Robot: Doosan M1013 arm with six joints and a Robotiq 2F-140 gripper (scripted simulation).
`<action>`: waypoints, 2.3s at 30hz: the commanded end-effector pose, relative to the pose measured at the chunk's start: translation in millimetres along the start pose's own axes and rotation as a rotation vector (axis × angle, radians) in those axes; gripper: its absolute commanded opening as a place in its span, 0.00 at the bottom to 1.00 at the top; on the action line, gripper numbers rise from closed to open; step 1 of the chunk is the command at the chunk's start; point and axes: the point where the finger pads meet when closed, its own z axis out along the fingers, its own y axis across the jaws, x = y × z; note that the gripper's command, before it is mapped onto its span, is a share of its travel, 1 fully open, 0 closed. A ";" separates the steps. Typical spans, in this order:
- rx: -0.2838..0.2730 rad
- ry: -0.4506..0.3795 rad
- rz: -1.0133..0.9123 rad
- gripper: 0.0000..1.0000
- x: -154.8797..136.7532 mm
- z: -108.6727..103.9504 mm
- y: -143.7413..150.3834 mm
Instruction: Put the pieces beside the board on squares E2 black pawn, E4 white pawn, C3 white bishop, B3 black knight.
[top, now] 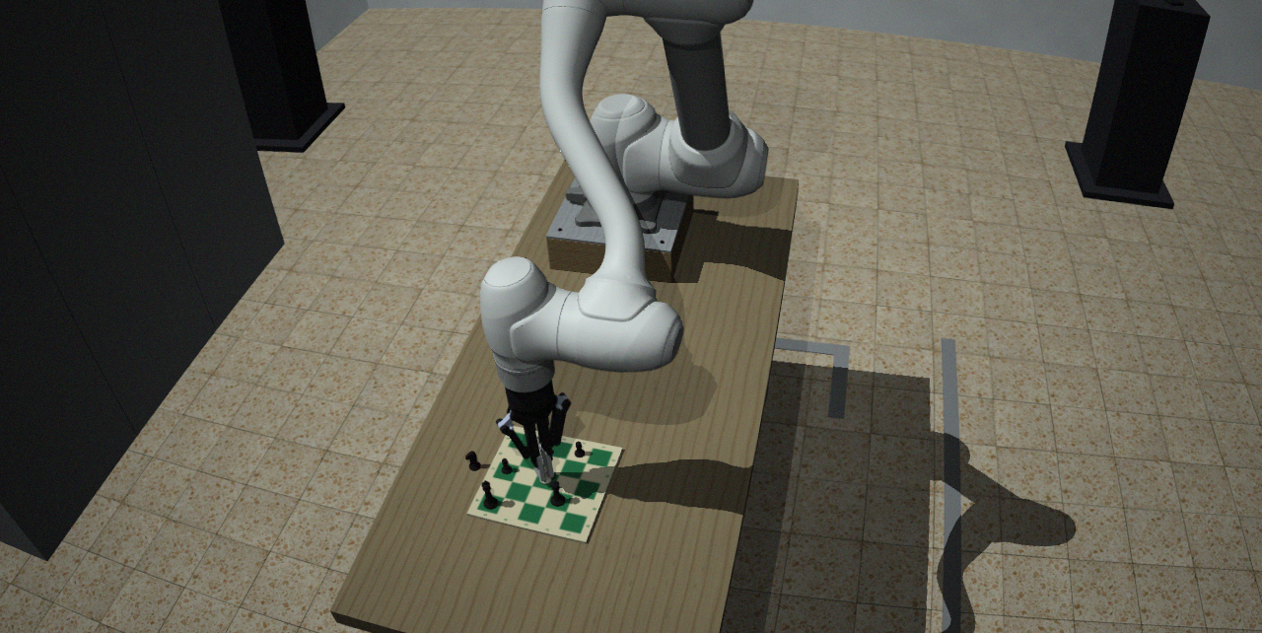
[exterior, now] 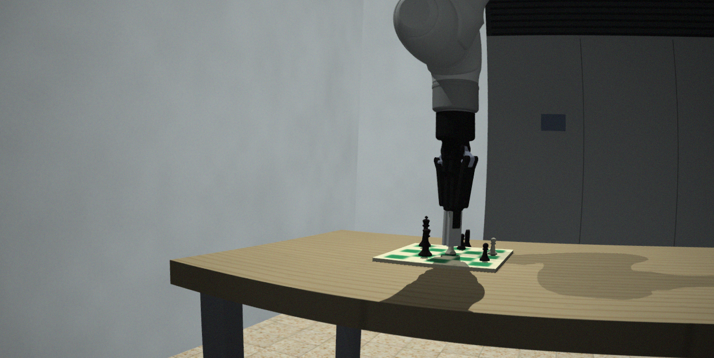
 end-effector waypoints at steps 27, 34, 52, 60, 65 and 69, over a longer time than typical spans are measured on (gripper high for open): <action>-0.005 0.005 0.001 0.18 2.7 -0.3 2.7; -0.005 0.005 0.001 0.22 2.7 -0.3 2.7; -0.005 0.005 0.001 0.22 2.6 -22.4 2.6; -0.005 0.005 0.001 0.22 2.4 -65.1 2.4; -0.005 0.005 0.001 0.22 2.3 -84.6 2.3; -0.005 0.005 0.001 0.22 2.2 -88.4 2.2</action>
